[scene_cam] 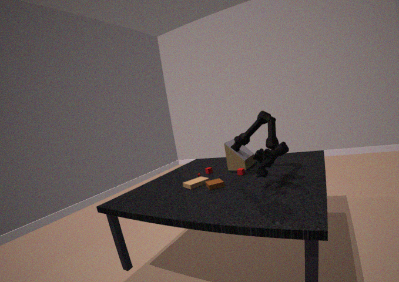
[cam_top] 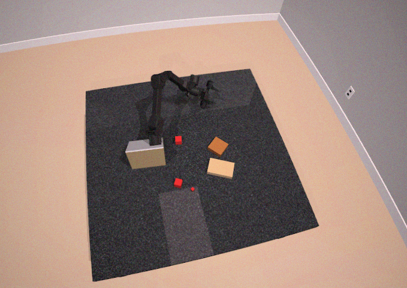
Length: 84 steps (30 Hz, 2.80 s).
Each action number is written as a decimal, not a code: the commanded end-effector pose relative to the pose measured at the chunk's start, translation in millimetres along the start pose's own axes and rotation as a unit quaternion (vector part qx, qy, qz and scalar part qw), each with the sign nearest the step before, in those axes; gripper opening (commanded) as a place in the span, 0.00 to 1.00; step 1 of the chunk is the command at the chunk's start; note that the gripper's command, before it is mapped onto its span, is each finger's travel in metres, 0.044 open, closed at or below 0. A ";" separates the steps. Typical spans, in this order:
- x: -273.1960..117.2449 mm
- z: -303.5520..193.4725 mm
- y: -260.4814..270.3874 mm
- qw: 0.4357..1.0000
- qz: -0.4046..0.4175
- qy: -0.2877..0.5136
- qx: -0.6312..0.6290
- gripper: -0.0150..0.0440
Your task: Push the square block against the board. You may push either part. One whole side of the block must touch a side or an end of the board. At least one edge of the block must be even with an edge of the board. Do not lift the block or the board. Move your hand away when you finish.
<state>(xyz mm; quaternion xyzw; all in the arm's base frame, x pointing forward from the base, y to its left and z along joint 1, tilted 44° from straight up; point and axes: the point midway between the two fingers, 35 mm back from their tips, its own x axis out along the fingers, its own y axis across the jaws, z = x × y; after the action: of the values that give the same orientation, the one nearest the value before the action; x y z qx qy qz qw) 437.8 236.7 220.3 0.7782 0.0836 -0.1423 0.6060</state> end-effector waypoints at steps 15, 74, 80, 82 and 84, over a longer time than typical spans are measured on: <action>30.7 21.7 -24.6 0.981 -0.076 0.017 -0.180 0.26; 72.6 179.2 -143.6 0.488 -0.140 0.528 -0.681 0.25; 66.9 194.0 -144.6 0.445 -0.063 0.578 -0.681 0.25; 65.1 198.8 -144.0 0.434 -0.033 0.589 -0.681 0.25; 65.1 198.8 -144.0 0.434 -0.033 0.589 -0.681 0.25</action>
<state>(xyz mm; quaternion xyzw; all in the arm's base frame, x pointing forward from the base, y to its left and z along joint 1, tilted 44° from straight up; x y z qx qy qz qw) 432.8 78.0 22.1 0.0118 0.5304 0.4078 0.7431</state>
